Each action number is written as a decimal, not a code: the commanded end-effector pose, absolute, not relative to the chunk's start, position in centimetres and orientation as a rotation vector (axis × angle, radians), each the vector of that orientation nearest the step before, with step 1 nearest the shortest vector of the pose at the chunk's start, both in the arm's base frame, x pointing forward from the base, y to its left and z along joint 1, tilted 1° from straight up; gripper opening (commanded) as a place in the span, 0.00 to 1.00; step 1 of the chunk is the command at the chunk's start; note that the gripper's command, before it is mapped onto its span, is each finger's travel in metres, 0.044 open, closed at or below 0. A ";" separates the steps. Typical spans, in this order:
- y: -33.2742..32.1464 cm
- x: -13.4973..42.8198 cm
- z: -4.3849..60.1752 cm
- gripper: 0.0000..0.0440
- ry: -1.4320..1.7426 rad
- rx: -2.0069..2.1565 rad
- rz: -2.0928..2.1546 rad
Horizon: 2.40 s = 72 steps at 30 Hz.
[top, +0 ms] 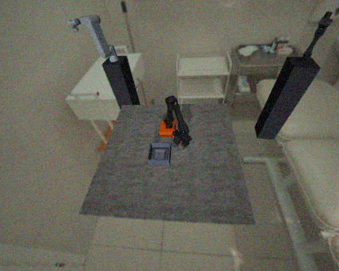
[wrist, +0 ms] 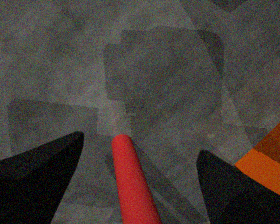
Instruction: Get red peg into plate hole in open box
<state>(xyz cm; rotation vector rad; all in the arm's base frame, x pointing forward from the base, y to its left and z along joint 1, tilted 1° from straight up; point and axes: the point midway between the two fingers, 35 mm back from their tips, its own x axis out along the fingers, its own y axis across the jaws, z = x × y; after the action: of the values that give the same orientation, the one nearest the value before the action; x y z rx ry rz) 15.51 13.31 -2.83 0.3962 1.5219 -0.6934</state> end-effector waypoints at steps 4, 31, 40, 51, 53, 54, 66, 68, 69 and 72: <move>12.9 15.0 -3.8 0.34 1.543 0.369 -0.717; 12.5 19.7 3.9 0.00 1.410 0.343 -0.738; 11.0 22.4 6.9 0.00 1.333 0.410 -0.798; 7.6 26.3 8.7 0.00 1.245 0.501 -0.875; 6.8 27.0 8.8 0.00 1.233 0.513 -0.886; 6.4 27.3 8.9 0.00 1.228 0.518 -0.891; 1.5 30.9 8.1 0.00 1.207 0.553 -0.915; 0.7 31.4 7.8 0.00 1.212 0.556 -0.910; 0.4 31.6 7.6 0.00 1.216 0.557 -0.906; -0.5 32.2 7.0 0.00 1.230 0.557 -0.891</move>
<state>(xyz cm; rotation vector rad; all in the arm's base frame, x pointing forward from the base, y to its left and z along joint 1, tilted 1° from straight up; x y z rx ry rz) 31.61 -0.03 7.28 0.5534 1.2231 -0.9087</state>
